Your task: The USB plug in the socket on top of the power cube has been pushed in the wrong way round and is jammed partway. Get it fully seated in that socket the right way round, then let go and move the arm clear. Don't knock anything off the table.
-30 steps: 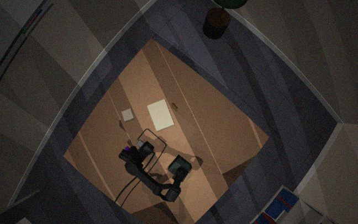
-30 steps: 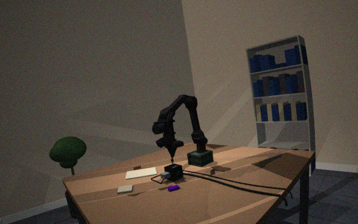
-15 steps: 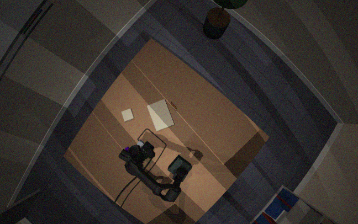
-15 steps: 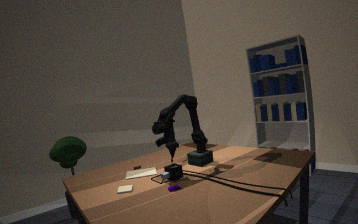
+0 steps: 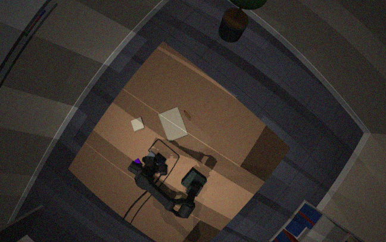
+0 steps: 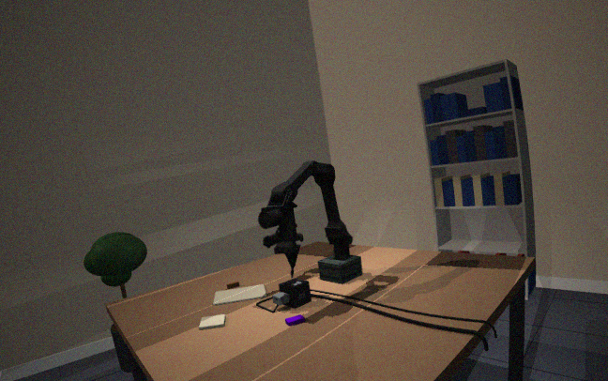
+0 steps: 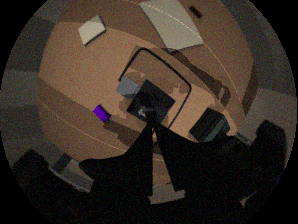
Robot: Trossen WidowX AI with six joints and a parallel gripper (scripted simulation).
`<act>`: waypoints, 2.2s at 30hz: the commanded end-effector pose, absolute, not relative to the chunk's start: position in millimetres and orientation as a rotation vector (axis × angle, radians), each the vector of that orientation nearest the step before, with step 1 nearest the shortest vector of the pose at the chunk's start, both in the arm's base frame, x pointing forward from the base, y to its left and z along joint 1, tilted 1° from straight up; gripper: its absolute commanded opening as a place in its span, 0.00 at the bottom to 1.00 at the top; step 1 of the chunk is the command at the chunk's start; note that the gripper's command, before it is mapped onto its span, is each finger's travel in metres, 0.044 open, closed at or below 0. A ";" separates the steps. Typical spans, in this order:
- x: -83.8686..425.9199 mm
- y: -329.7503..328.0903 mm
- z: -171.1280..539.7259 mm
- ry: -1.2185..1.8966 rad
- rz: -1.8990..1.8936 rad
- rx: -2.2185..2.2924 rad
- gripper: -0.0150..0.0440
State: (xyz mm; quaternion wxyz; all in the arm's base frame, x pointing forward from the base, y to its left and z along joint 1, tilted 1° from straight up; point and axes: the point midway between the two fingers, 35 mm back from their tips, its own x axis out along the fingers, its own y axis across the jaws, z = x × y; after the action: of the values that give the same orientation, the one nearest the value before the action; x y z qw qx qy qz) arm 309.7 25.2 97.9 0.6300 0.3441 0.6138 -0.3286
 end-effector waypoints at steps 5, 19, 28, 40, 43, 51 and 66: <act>309.8 25.2 97.7 1.335 -0.921 0.961 0.25; 309.8 25.2 97.7 1.187 -1.191 1.238 0.25; 309.8 25.2 97.7 1.142 -1.259 1.308 0.25; 309.8 25.5 97.6 1.147 -1.253 1.306 0.25; 309.8 25.7 97.2 1.149 -1.252 1.308 0.25; 309.9 26.4 96.3 1.153 -1.248 1.313 0.25; 310.1 27.6 94.6 1.162 -1.242 1.324 0.25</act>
State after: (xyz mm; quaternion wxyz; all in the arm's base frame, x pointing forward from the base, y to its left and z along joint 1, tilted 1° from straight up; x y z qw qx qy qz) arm 309.9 26.5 95.3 0.4747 0.5395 0.4721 -0.5105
